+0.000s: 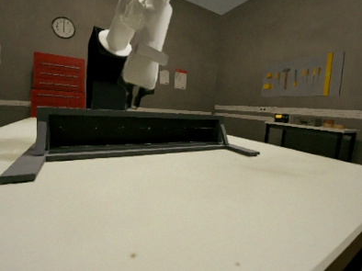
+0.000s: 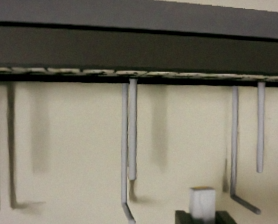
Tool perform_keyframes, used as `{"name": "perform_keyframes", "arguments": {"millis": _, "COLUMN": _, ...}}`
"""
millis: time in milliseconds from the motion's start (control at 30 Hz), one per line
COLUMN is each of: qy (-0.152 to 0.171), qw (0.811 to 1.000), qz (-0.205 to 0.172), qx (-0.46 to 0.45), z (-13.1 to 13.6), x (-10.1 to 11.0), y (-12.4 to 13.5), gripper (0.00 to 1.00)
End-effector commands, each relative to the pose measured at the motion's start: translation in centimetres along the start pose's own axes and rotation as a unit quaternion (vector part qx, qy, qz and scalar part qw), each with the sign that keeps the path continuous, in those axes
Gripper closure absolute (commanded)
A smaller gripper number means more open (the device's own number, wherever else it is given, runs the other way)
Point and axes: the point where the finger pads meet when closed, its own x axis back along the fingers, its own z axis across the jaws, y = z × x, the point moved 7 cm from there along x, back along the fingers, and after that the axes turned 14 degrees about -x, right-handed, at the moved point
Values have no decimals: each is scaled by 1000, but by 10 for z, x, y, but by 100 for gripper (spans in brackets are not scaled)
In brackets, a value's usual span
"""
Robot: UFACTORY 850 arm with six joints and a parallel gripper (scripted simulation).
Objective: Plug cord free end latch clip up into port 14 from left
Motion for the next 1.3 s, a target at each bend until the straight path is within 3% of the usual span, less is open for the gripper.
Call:
{"name": "perform_keyframes", "arguments": {"millis": 0, "qy": 0, "qw": 1000, "qz": 0, "qx": 0, "z": 0, "x": 0, "y": 0, "gripper": 100}}
{"name": "perform_keyframes", "arguments": {"millis": 667, "qy": 0, "qw": 1000, "qz": -1, "qx": 0, "z": -1, "x": -2, "y": -2, "gripper": 100}}
{"name": "perform_keyframes", "arguments": {"millis": 1267, "qy": 0, "qw": 1000, "qz": -2, "qx": 0, "z": -9, "x": -18, "y": -19, "gripper": 100}}
